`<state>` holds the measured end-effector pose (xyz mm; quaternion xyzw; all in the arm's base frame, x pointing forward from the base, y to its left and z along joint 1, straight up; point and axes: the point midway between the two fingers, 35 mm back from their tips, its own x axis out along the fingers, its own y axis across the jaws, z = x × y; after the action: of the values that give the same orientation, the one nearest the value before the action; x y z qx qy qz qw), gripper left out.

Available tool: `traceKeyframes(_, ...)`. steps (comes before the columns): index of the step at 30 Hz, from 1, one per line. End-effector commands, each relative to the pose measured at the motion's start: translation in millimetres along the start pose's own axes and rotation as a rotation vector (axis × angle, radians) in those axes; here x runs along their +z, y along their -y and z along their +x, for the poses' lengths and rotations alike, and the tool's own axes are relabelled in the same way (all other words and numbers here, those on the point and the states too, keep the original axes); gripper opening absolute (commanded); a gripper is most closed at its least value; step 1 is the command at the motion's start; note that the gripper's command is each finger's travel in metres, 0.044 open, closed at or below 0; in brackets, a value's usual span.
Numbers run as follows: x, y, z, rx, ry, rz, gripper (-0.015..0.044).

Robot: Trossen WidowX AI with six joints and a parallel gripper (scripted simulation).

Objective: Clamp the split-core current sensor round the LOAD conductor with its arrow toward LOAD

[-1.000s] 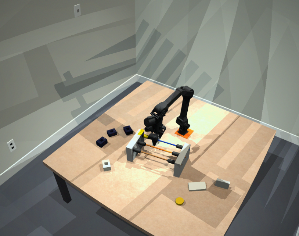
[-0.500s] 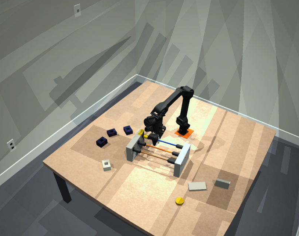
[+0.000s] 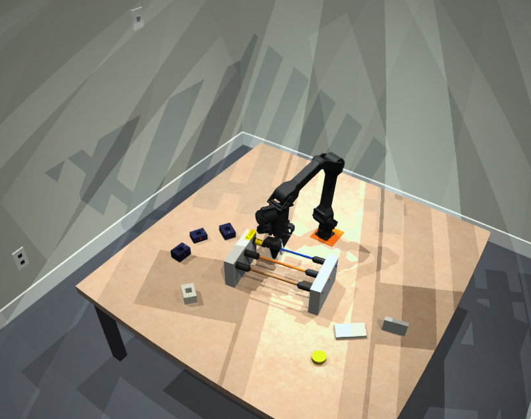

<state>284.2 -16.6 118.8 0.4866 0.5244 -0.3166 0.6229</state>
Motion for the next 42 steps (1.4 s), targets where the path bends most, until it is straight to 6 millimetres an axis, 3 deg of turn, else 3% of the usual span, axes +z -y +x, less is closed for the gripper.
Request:
traceKeyframes(1, 9.0, -3.2, -5.2, 0.010, 0.040, 0.013, 0.0000)
traceKeyframes(42, 7.6, 1.3, -0.9, -0.009, 0.033, 0.011, 0.0000)
